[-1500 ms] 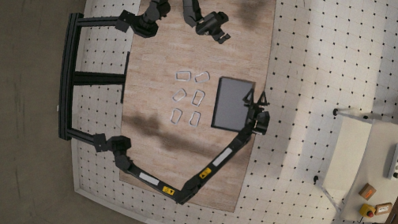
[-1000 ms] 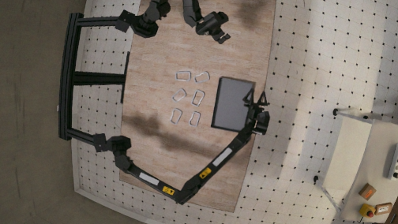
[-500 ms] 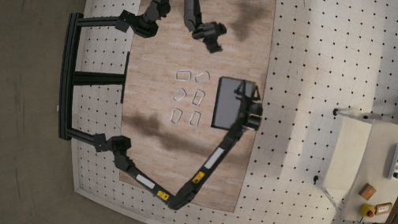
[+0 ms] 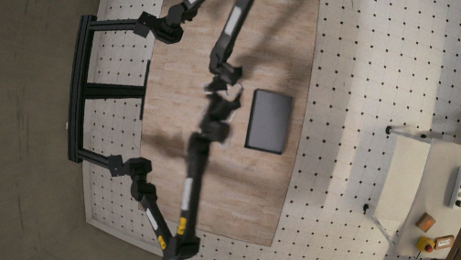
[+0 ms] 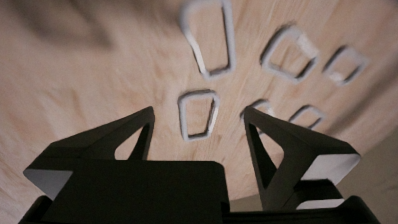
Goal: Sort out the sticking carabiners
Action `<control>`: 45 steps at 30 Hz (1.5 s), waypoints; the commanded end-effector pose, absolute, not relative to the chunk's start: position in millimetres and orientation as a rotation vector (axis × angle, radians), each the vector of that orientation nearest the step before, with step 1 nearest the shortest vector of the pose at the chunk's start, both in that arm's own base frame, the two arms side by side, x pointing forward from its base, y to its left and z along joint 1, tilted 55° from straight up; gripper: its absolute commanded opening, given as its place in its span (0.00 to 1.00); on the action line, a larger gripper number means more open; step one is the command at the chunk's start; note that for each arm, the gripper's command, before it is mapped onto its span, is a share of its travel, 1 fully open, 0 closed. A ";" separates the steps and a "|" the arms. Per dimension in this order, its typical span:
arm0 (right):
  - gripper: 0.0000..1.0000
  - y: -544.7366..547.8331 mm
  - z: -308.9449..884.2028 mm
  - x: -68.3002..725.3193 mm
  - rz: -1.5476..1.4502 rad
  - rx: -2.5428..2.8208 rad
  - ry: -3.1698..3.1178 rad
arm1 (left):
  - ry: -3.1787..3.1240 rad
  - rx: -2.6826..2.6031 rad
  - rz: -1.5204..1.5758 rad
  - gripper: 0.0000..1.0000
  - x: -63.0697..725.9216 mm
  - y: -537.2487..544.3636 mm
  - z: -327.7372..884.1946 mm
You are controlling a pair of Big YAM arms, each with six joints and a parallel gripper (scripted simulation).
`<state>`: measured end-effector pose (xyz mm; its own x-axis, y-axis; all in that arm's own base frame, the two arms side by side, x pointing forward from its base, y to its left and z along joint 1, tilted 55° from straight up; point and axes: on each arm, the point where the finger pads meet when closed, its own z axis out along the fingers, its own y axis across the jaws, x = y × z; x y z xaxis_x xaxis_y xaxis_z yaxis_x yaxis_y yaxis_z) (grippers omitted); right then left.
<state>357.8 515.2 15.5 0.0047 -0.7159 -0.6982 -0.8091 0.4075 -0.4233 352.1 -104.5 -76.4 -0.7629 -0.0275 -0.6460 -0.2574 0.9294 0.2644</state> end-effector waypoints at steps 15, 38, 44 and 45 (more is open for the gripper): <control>1.00 297.5 -79.7 162.9 -0.294 -1.525 1.536 | 2.273 -0.303 0.672 0.83 338.7 -99.6 -165.9; 1.00 236.9 -63.0 151.5 -0.402 -1.518 1.493 | 2.275 -0.296 0.730 0.83 343.7 -80.1 -174.9; 1.00 239.4 -60.5 151.5 -0.393 -1.512 1.491 | 2.275 -0.296 0.730 0.83 347.4 -76.7 -177.9; 1.00 239.4 -60.5 151.5 -0.393 -1.512 1.491 | 2.275 -0.296 0.730 0.83 348.2 -75.9 -178.8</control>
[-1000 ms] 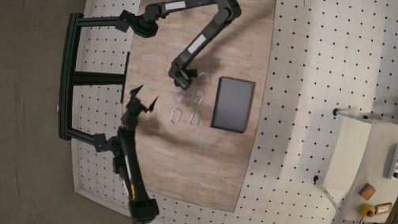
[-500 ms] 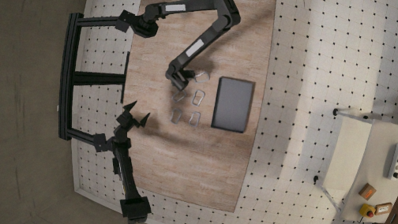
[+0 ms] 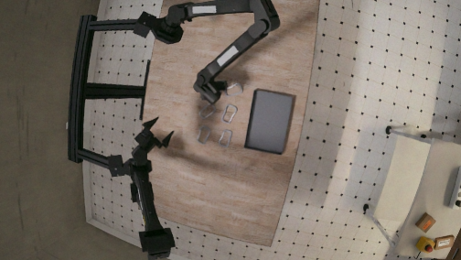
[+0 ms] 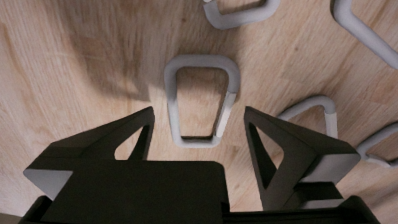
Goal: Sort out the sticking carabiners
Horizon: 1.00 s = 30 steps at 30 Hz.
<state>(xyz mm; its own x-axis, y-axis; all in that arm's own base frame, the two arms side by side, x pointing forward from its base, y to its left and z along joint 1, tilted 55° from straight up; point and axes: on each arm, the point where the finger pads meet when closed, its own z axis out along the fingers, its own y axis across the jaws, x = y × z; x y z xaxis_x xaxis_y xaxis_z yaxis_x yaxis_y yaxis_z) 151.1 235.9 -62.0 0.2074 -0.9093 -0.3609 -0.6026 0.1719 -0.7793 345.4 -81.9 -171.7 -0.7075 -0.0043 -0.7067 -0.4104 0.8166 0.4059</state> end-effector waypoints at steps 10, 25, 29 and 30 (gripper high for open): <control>1.00 239.4 -60.5 151.5 -0.393 -1.512 1.491 | 2.274 -0.275 0.721 0.61 350.6 -77.8 -181.8; 1.00 239.4 -60.5 151.5 -0.393 -1.512 1.491 | 2.269 -0.286 0.718 0.50 351.1 -77.9 -178.5; 1.00 239.4 -60.5 151.5 -0.393 -1.512 1.491 | 2.269 -0.286 0.718 0.73 351.1 -77.9 -178.5; 1.00 239.4 -60.5 151.5 -0.393 -1.512 1.491 | 2.269 -0.286 0.718 0.84 351.1 -77.9 -178.5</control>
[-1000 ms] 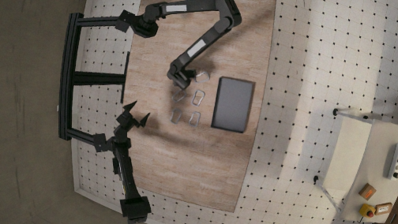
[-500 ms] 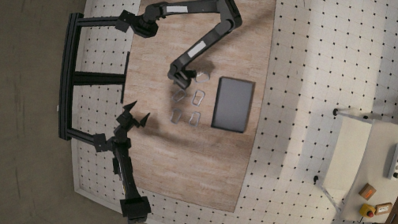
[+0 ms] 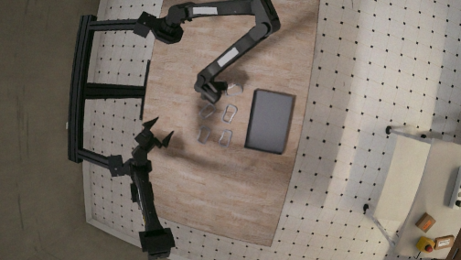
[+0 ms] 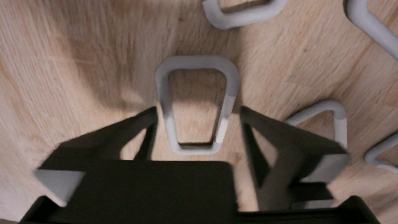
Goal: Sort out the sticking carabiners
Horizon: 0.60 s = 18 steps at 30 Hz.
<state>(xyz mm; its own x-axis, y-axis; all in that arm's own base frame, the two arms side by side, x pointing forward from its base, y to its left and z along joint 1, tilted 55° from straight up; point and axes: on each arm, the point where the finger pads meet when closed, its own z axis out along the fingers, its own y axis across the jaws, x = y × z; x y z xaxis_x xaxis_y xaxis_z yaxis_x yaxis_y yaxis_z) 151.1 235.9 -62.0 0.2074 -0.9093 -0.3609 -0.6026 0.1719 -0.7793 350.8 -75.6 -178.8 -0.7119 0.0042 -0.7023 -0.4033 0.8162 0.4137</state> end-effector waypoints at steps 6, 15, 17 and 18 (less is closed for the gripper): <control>1.00 239.4 -60.5 151.5 -0.393 -1.512 1.491 | 2.269 -0.286 0.718 0.88 351.1 -77.9 -178.5; 1.00 239.4 -60.5 151.5 -0.393 -1.512 1.491 | 2.254 -0.185 0.627 1.00 367.6 -132.8 -165.3; 1.00 239.4 -60.5 151.5 -0.393 -1.512 1.491 | 2.271 -0.153 0.644 1.00 371.5 -130.9 -163.9; 1.00 239.4 -60.5 151.5 -0.393 -1.512 1.491 | 2.289 -0.093 0.651 1.00 373.0 -136.1 -162.5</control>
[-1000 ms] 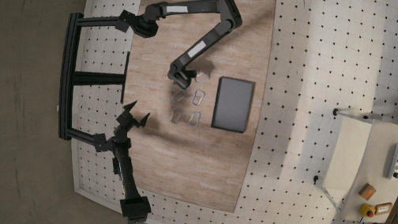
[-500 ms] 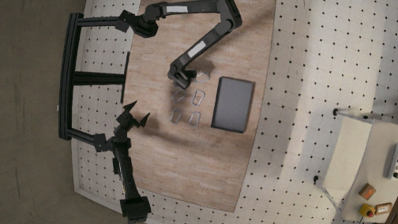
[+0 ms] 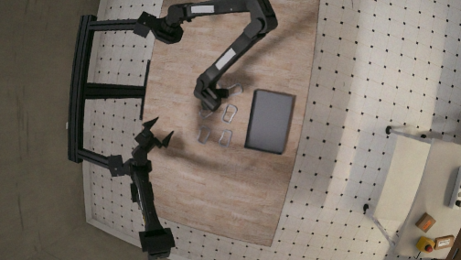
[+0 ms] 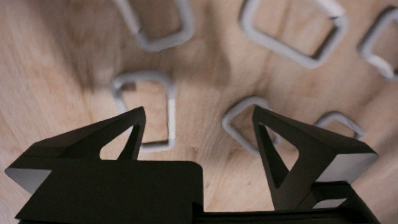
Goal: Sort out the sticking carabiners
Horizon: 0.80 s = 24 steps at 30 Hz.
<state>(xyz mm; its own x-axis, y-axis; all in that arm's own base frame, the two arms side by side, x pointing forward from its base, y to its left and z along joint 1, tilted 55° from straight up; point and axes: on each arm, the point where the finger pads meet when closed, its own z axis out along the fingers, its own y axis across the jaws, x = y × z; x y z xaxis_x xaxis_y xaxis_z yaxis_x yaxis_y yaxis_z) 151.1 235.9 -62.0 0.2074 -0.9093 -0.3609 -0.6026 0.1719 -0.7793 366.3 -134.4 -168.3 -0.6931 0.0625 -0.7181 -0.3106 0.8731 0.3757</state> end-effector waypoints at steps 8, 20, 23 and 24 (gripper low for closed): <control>1.00 239.4 -60.5 151.5 -0.393 -1.512 1.491 | 2.420 0.393 0.756 1.00 373.6 -143.8 -156.4; 1.00 239.4 -60.5 151.5 -0.393 -1.512 1.491 | 2.449 0.967 0.870 1.00 365.7 -136.5 -153.8; 1.00 239.4 -60.5 151.5 -0.393 -1.512 1.491 | 2.436 1.138 0.887 1.00 363.0 -134.4 -152.8; 1.00 239.4 -60.5 151.5 -0.393 -1.512 1.491 | 2.429 1.194 0.892 1.00 362.0 -133.7 -152.5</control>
<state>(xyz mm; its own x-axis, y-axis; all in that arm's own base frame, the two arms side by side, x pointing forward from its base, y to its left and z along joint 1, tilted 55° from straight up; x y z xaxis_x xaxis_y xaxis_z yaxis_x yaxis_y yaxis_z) 151.1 235.9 -62.0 0.2074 -0.9093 -0.3609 -0.6026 0.1719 -0.7793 362.5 -141.9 -157.0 -0.7110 0.6927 -0.1209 0.4726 0.5981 0.6472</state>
